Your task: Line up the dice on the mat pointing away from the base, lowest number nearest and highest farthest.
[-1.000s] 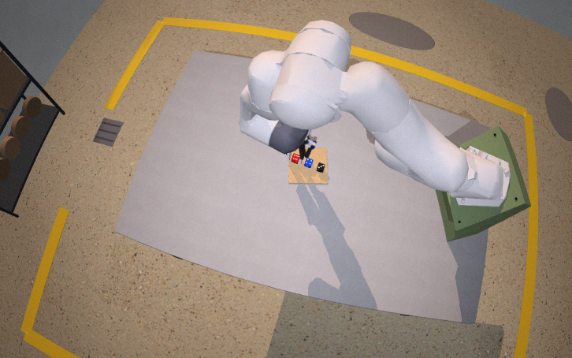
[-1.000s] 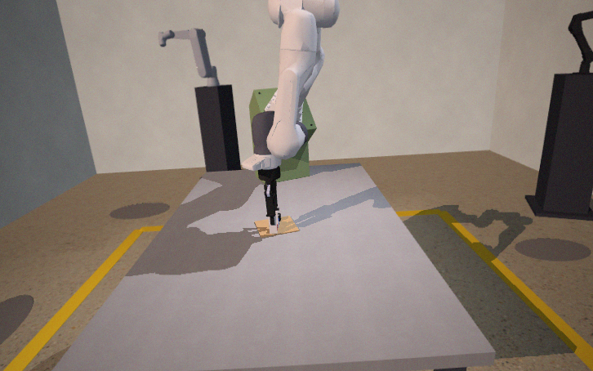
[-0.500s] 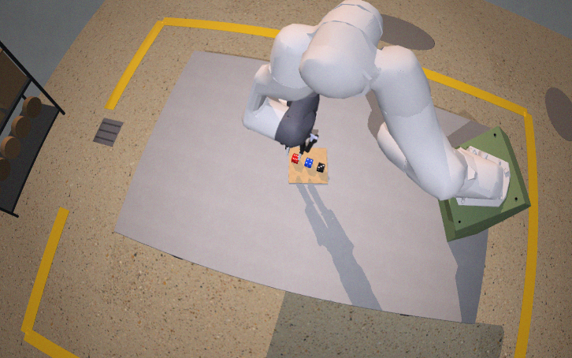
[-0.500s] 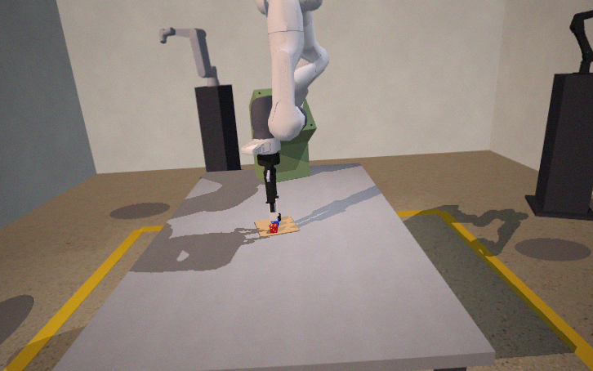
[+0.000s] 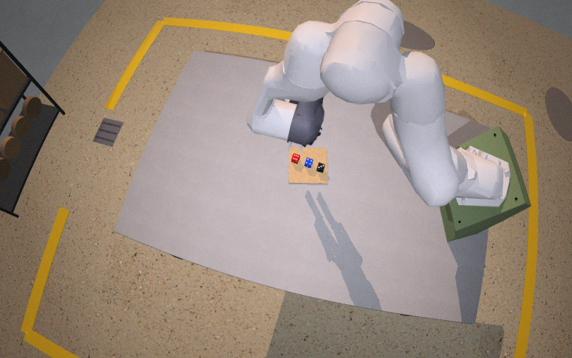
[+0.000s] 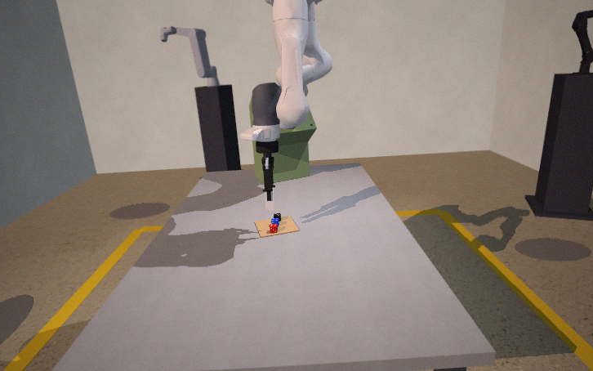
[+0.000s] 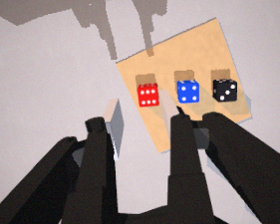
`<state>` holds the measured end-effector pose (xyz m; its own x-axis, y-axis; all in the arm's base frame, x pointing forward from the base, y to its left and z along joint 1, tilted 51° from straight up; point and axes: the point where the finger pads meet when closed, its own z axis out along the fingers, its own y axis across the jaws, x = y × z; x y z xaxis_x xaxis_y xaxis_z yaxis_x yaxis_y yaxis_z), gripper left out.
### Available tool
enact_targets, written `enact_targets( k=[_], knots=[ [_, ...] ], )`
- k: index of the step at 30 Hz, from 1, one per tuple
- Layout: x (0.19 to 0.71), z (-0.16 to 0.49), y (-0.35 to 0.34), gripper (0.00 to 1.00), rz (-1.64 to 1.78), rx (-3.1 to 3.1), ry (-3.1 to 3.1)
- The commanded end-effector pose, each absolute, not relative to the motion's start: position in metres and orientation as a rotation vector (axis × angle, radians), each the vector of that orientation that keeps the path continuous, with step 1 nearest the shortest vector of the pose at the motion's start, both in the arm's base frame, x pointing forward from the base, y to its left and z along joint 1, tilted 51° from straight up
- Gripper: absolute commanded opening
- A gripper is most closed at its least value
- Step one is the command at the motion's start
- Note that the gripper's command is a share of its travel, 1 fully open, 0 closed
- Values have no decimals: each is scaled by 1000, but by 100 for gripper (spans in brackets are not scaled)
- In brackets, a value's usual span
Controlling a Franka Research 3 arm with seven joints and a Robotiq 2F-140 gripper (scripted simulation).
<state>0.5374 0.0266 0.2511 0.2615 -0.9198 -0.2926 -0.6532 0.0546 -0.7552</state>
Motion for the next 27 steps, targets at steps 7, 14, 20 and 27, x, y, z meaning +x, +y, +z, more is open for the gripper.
enact_targets(
  k=[7, 14, 20, 27],
  knots=[
    [536, 252, 32, 100, -280, -1666, 1525],
    [536, 252, 32, 100, -280, -1666, 1525],
    [536, 252, 32, 100, -280, -1666, 1525],
    [535, 253, 31, 100, -280, -1666, 1525]
  ],
)
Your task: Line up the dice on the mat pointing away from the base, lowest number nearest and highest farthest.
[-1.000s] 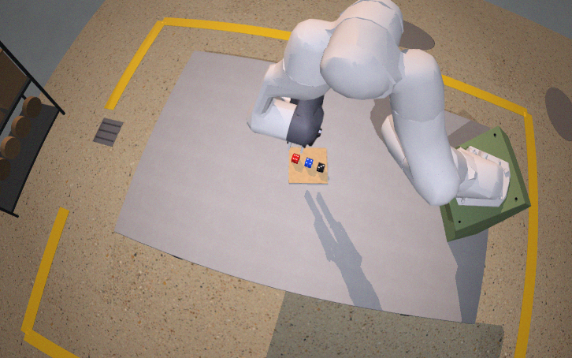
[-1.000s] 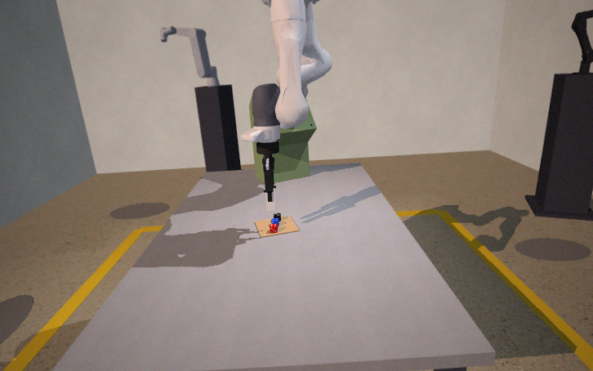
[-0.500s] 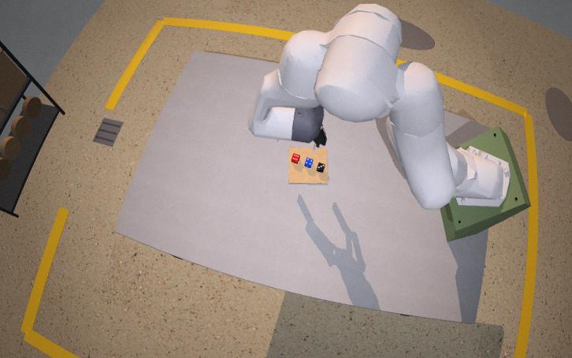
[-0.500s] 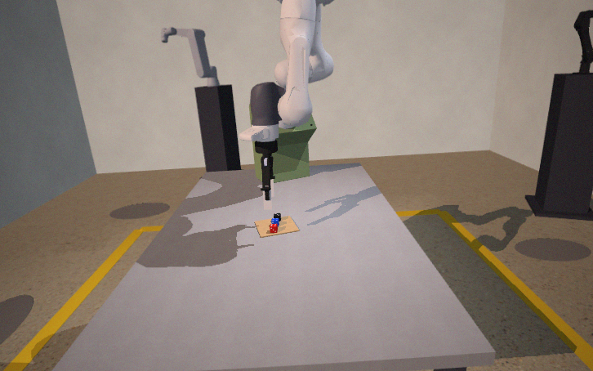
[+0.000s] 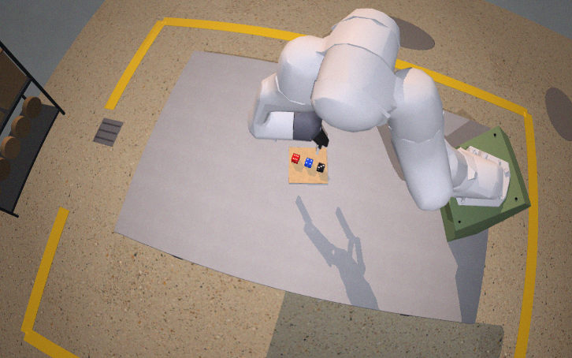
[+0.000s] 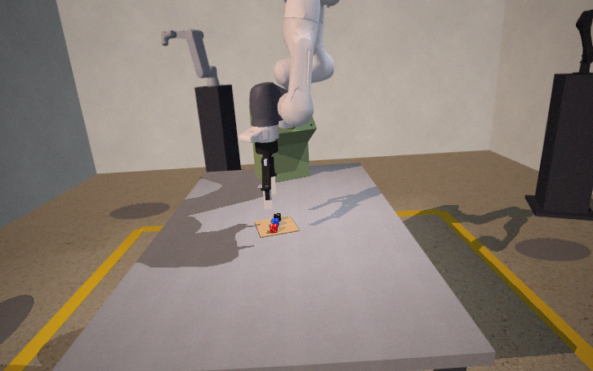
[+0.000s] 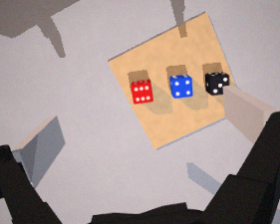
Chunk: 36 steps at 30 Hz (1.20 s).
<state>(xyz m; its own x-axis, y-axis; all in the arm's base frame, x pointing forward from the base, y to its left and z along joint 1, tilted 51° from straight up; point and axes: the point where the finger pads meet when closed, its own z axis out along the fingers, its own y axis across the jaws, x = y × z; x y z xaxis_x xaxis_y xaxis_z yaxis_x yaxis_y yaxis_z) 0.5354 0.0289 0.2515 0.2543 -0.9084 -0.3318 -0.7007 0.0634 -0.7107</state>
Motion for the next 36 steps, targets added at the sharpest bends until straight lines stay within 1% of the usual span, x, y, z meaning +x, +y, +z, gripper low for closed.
enact_targets(
  k=[1, 8, 23, 36],
  knots=[
    [535, 254, 31, 100, -280, -1666, 1525],
    [528, 260, 26, 100, -280, -1666, 1525],
    [492, 294, 3, 100, -280, -1666, 1525],
    [490, 296, 2, 100, -280, -1666, 1525]
  ],
)
